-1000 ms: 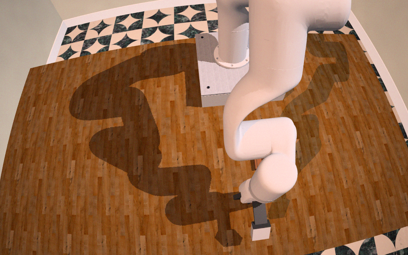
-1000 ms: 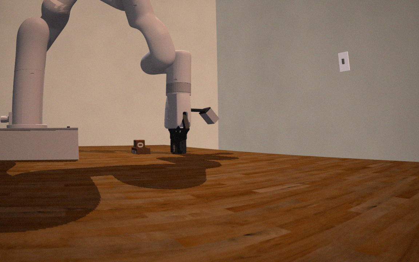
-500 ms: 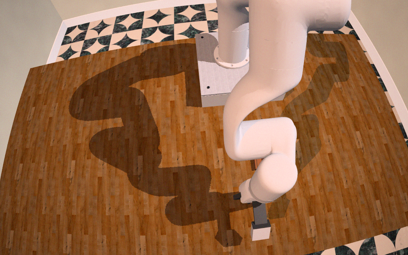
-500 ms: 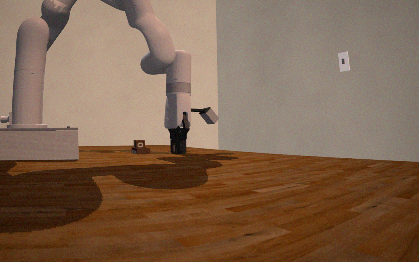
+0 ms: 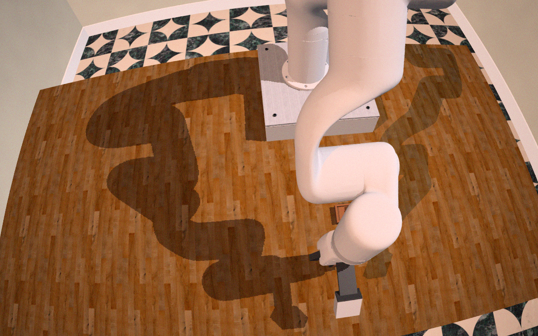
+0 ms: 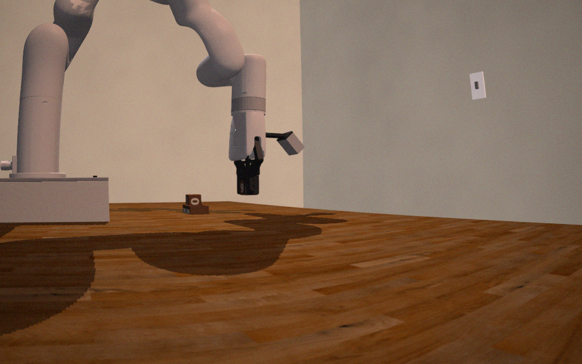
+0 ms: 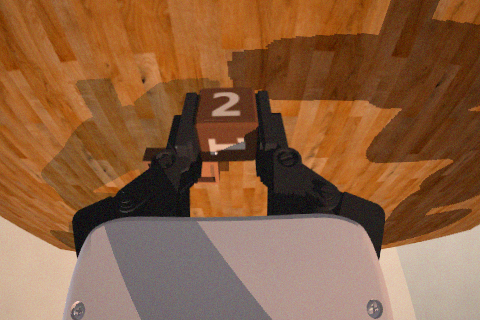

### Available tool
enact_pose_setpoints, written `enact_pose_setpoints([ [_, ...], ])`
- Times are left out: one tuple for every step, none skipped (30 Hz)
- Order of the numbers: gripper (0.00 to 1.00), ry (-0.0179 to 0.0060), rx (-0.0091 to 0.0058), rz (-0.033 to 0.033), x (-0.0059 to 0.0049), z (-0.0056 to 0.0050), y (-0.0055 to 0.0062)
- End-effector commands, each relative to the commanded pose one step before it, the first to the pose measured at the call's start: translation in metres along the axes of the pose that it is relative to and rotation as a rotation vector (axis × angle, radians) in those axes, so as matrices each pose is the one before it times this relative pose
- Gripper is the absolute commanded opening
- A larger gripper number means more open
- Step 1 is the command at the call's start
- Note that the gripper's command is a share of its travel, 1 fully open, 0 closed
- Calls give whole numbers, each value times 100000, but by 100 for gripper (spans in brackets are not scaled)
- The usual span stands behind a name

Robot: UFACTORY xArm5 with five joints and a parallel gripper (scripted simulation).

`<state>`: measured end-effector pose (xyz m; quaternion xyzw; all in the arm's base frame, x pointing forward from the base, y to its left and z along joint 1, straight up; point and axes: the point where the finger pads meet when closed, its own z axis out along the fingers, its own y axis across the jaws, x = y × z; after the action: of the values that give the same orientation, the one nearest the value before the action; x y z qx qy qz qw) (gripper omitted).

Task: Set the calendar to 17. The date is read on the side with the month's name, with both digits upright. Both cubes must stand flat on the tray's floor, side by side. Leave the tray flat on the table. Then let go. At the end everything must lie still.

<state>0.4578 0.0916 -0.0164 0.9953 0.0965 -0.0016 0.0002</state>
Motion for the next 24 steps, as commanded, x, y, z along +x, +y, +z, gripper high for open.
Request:
enact_pose_setpoints([
  [27,268,3,0,32,-3391,-26],
  [27,0,0,0,1,-682,-5],
  [27,0,0,0,2,-595,-5],
  [27,0,0,0,-2,-502,-4],
  [27,0,0,0,3,-397,-3],
  [27,0,0,0,0,-295,-2],
  [27,0,0,0,-1,-198,-2],
  [27,0,0,0,-1,-112,-1],
  [27,0,0,0,0,-45,0],
  [27,0,0,0,0,-7,0],
  [27,0,0,0,0,0,0],
  [27,0,0,0,0,0,0],
  [27,0,0,0,0,0,0],
  [27,0,0,0,0,0,0],
  [27,0,0,0,0,0,0],
  [27,0,0,0,0,0,0],
  [27,0,0,0,0,0,0],
  [27,0,0,0,0,0,0],
  [27,0,0,118,0,-1,57],
  [27,2,0,662,1,-8,320],
  [27,4,1,1362,-1,-16,659],
  [27,6,1,1906,-4,-22,923],
  [27,7,1,2108,-6,-24,1021],
  [27,6,0,1906,-5,-22,923],
])
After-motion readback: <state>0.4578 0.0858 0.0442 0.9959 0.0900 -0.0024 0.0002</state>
